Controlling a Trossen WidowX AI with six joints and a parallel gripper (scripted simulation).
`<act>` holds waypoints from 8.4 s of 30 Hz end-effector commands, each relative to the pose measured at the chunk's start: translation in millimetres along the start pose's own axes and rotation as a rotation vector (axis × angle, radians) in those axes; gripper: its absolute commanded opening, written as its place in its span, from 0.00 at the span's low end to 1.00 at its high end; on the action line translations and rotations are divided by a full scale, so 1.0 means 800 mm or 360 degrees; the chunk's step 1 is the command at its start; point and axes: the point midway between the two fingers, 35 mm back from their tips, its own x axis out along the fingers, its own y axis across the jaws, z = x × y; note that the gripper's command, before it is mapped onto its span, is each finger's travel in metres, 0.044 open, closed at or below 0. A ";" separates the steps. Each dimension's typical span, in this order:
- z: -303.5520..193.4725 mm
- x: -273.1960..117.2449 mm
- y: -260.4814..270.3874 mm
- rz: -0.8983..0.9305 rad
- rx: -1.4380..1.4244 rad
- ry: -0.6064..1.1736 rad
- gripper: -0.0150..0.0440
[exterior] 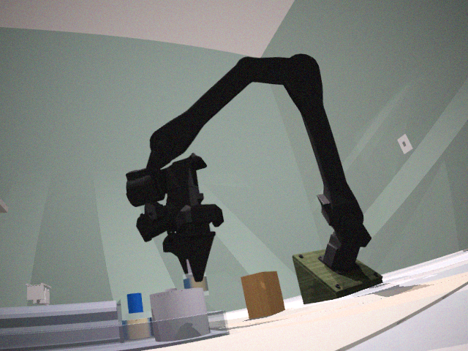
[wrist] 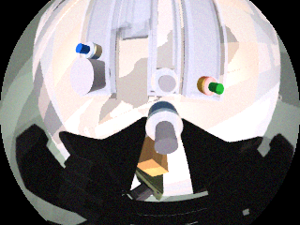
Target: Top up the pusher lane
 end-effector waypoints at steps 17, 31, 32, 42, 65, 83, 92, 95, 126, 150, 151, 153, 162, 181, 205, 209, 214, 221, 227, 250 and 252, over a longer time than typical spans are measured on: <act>0.004 0.028 -0.001 0.0006 0.0002 0.0005 0.25; 0.012 0.028 -0.001 0.0006 0.0002 0.0004 0.25; 0.013 0.028 -0.001 0.0006 0.0002 0.0004 0.25; 0.019 0.028 -0.002 0.0006 0.0002 0.0004 0.25; 0.033 0.028 -0.001 0.0006 0.0001 0.0003 0.25; 0.044 0.027 -0.001 0.0006 0.0000 0.0003 0.25; 0.049 0.026 -0.001 0.0006 0.0000 0.0003 0.25; 0.051 0.025 -0.001 0.0006 0.0000 0.0002 0.25; 0.063 0.020 -0.001 0.0006 -0.0001 0.0002 0.25; 0.063 0.023 -0.001 0.0006 -0.0001 0.0002 0.25; 0.063 0.024 -0.001 0.0006 -0.0001 0.0002 0.25; 0.063 0.024 -0.001 0.0006 -0.0001 0.0002 0.25; 0.063 0.025 -0.001 0.0006 -0.0001 0.0002 0.25; 0.063 0.029 -0.001 0.0007 -0.0001 0.0002 0.25; 0.063 0.040 0.000 0.0007 -0.0001 0.0002 0.25; 0.063 0.042 0.000 0.0007 -0.0001 0.0002 0.25; 0.062 0.044 0.000 0.0007 -0.0001 0.0002 0.25; 0.062 0.047 0.000 0.0007 -0.0001 0.0002 0.25; 0.061 0.049 0.000 0.0008 -0.0001 0.0002 0.25; 0.056 0.053 0.000 0.0008 -0.0001 0.0002 0.25; 0.056 0.053 0.000 0.0008 -0.0001 0.0002 0.25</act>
